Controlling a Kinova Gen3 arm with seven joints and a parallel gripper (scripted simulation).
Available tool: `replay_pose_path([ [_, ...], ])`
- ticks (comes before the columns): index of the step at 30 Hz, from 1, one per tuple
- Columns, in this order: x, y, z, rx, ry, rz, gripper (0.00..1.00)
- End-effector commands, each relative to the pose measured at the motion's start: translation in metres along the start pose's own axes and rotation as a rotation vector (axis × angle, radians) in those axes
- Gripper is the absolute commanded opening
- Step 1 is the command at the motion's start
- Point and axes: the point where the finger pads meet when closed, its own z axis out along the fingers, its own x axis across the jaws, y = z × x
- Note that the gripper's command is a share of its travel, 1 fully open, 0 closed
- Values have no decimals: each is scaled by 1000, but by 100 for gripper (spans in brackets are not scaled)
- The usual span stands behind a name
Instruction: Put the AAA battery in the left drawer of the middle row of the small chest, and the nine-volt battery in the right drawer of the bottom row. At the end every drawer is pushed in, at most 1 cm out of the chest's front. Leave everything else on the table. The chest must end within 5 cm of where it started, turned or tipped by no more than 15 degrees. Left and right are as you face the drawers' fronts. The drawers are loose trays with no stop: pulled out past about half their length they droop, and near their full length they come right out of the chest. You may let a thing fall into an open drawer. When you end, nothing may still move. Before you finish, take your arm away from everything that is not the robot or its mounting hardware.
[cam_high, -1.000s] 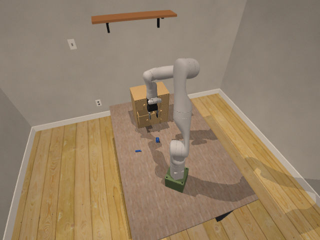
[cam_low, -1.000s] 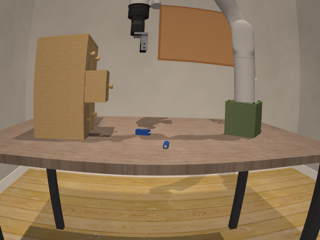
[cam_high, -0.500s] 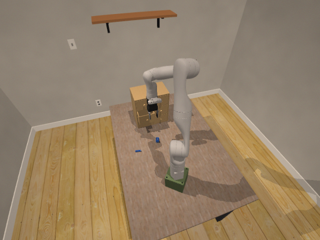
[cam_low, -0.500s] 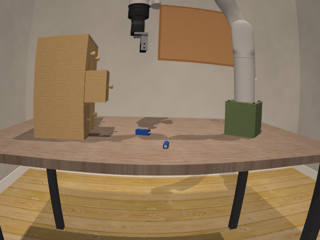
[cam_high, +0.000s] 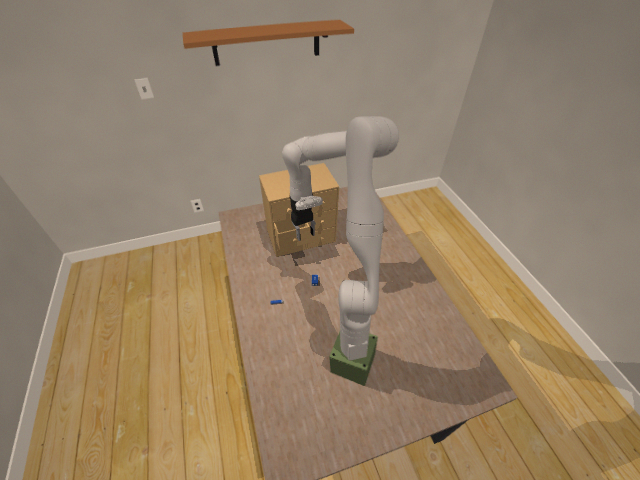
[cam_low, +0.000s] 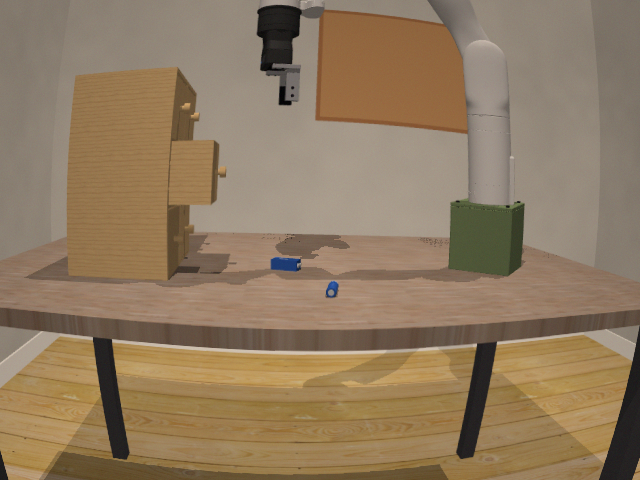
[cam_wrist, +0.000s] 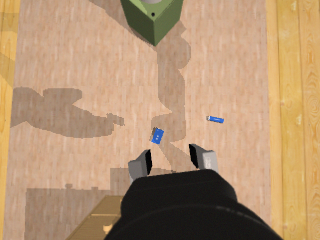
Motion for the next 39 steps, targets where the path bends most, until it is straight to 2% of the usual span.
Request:
replay_pose_path([
  [1,5,0,1,3,2,-45,100],
  [8,15,-2,3,8,1,-181,100],
  [21,56,-7,10,26,3,-723,100],
  [23,56,-7,10,26,3,-723,100],
  [38,125,-15,17,36,10,-1557,100],
  [39,125,-15,17,36,10,-1557,100],
])
